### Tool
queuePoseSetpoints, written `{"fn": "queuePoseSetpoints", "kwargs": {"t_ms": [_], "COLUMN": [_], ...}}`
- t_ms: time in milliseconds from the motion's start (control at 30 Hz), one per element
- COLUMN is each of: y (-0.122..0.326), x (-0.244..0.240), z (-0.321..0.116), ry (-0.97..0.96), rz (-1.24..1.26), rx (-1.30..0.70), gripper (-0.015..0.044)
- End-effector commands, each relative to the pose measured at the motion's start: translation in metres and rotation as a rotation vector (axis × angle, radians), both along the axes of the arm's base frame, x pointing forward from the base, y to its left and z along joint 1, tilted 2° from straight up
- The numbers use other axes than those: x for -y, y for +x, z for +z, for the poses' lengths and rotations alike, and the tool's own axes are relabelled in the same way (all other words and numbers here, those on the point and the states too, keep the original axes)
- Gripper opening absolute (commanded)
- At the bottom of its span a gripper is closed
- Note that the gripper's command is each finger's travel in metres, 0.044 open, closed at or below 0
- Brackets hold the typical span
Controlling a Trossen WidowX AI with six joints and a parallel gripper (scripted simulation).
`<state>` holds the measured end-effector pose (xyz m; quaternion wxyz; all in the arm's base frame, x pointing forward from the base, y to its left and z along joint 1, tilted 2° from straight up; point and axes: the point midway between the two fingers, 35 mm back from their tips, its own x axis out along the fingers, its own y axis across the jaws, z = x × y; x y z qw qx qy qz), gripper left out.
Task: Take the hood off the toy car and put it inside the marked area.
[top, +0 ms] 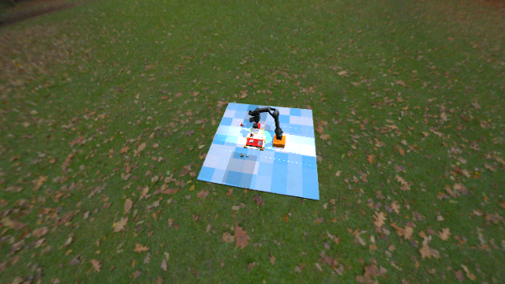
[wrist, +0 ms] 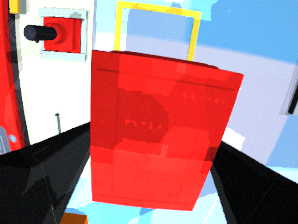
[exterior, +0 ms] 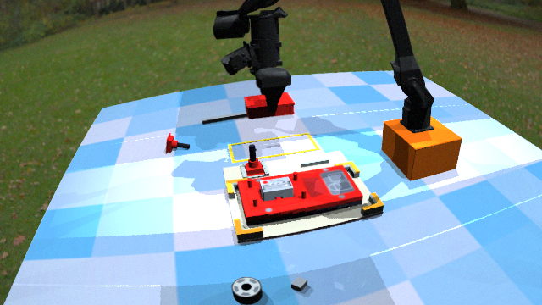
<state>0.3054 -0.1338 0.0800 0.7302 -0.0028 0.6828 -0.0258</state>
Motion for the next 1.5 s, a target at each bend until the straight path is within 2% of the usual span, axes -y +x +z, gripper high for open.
{"fn": "queuePoseSetpoints", "kwargs": {"t_ms": [0, 1467], "y": [-0.001, 0.001], "x": [-0.001, 0.001], "z": [-0.006, -0.036], "ry": [0.006, 0.006], "rz": [0.005, 0.005], "rx": [-0.006, -0.006], "gripper": [0.0, 0.0]}}
